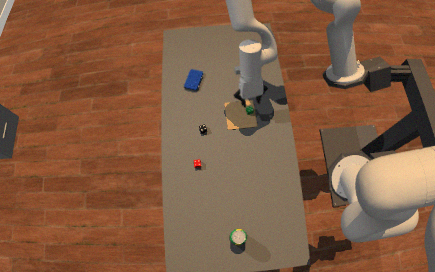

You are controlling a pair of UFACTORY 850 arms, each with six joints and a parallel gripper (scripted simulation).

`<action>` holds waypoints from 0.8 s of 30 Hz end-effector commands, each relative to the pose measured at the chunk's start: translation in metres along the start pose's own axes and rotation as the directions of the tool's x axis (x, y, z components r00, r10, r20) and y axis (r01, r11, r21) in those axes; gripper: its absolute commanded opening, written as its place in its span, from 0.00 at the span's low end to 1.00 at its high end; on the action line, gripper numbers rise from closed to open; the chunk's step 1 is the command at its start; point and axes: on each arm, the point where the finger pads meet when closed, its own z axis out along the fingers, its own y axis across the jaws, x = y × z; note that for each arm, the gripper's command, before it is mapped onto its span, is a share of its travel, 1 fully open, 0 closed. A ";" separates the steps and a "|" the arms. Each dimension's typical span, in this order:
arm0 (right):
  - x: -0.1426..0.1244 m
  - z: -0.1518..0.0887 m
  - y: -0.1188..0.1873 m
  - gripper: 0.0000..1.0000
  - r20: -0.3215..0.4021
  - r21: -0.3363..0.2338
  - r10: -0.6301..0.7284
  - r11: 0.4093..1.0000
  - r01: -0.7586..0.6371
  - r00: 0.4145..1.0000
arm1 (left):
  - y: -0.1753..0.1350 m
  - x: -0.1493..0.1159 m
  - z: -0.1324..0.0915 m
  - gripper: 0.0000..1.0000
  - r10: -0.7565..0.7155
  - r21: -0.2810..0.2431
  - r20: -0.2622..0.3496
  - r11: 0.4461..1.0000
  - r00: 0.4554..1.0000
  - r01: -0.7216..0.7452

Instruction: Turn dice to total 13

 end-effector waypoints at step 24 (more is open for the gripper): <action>-0.005 0.000 -0.001 1.00 -0.263 -0.004 -0.001 1.000 0.000 0.965 | 0.000 0.000 -0.001 1.00 0.000 0.000 -0.002 1.000 1.000 0.000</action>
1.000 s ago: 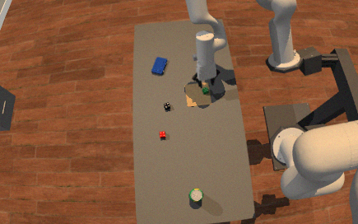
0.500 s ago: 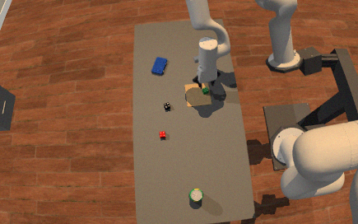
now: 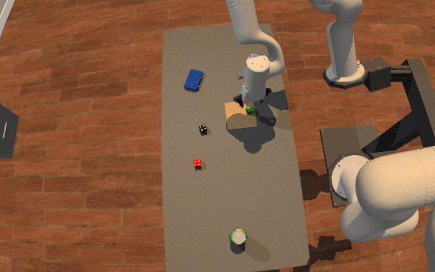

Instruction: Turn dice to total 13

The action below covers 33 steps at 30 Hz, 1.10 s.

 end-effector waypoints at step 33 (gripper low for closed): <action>-0.019 0.002 -0.167 1.00 -0.004 0.027 0.838 0.546 -0.837 0.546 | 0.000 0.000 -0.001 1.00 0.000 0.000 -0.002 1.000 1.000 0.000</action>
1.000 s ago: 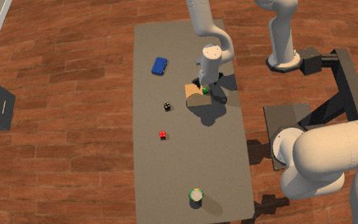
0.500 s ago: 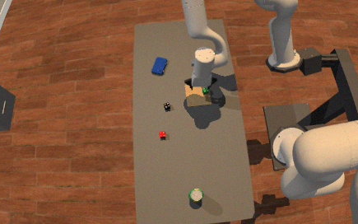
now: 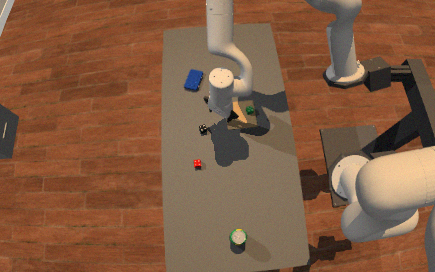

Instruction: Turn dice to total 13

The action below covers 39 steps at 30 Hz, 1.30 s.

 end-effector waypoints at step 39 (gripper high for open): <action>-0.074 -0.002 -0.050 0.48 -0.011 -0.022 0.585 0.811 -0.585 0.811 | 0.000 0.000 -0.001 1.00 0.000 0.000 -0.002 1.000 1.000 0.000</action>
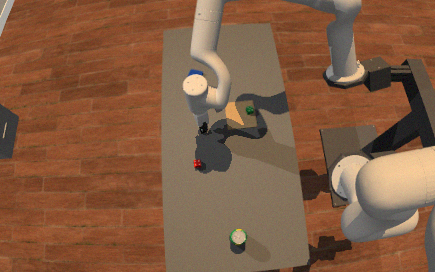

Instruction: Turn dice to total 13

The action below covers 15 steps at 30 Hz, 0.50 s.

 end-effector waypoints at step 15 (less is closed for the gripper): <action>-0.001 0.008 0.000 0.48 0.002 0.000 0.000 1.000 0.000 1.000 | 0.000 0.000 -0.001 1.00 0.000 0.000 -0.002 1.000 1.000 0.000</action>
